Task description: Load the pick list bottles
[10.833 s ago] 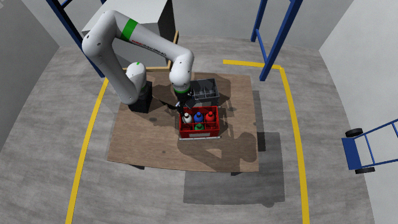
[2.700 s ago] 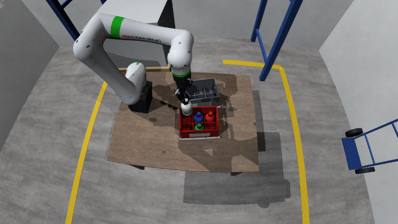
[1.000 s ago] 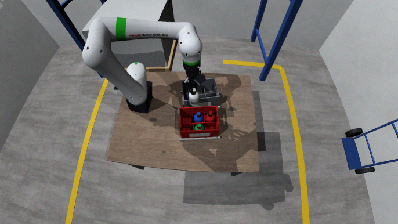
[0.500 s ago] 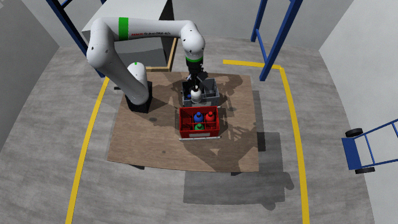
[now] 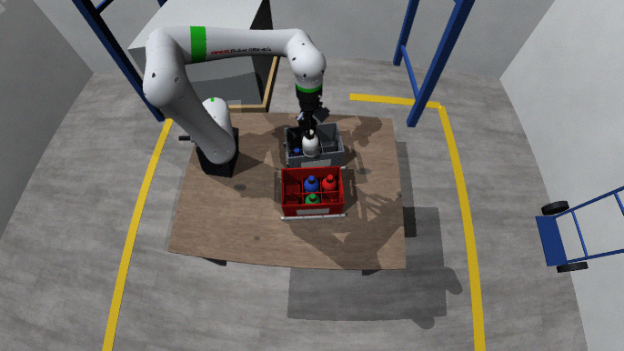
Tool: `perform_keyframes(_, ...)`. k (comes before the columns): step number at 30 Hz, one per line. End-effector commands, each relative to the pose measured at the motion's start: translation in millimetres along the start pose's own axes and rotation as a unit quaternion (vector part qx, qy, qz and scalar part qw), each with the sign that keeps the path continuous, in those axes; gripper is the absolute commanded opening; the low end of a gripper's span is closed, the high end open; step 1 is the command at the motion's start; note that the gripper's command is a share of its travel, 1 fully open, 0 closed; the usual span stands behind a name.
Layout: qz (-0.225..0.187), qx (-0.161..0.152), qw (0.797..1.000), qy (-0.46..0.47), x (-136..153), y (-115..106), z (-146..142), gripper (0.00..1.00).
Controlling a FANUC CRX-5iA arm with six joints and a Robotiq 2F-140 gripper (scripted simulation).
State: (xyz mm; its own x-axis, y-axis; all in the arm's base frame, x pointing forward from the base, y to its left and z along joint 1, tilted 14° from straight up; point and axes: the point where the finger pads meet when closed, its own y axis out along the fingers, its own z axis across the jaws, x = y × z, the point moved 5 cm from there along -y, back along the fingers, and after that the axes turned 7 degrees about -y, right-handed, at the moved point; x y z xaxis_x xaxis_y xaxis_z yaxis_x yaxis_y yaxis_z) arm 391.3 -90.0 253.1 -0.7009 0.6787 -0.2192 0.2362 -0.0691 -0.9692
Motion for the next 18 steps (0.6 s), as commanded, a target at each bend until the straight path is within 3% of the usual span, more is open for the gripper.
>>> perform_keyframes(1,0.001,0.0,1.0,0.0,-0.2,-0.7,-5.5,0.1)
perform_keyframes(18,0.001,0.0,1.0,0.0,1.7,-0.7,-36.6,0.1)
